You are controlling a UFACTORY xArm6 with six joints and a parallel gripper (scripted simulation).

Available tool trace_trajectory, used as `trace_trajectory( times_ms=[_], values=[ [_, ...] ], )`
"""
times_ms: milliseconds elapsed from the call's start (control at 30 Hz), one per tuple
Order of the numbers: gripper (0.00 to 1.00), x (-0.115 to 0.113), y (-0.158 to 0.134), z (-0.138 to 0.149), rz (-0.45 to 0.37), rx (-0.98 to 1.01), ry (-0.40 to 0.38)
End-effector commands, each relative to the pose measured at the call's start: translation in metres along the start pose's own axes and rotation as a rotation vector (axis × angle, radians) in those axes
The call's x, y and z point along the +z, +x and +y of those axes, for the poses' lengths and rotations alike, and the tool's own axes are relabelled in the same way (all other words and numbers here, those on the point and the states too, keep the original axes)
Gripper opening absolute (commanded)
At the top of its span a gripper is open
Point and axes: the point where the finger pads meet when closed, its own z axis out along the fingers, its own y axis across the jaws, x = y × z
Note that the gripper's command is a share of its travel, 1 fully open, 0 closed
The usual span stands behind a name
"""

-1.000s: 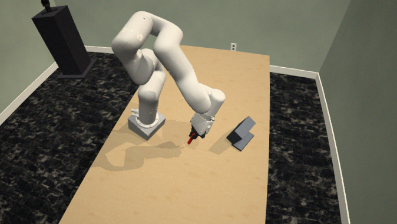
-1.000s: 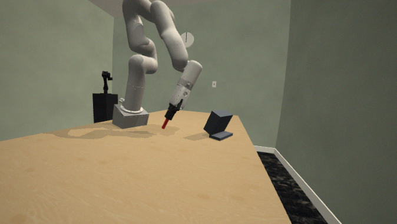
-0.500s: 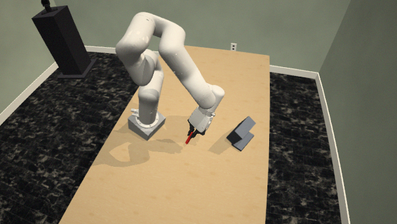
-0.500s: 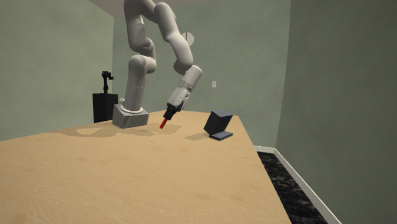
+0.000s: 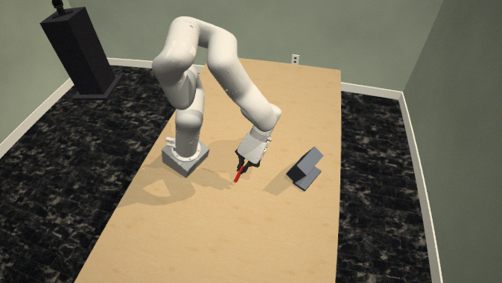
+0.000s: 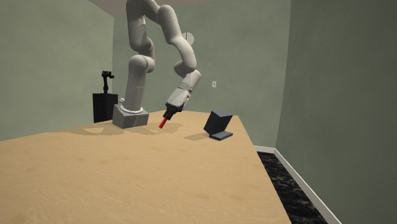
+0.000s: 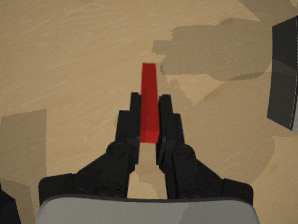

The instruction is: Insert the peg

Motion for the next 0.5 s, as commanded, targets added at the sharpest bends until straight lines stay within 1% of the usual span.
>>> trace_trajectory(
  times_ms=[0, 100, 467],
  values=[
    [0.00, -0.0015, -0.0014, -0.0004, 0.040, -0.059, 0.039],
    [0.00, -0.0018, -0.0017, -0.0004, 0.048, -0.071, 0.047],
    [0.00, -0.0064, -0.0053, -0.0031, 0.142, -0.203, 0.147]
  ],
)
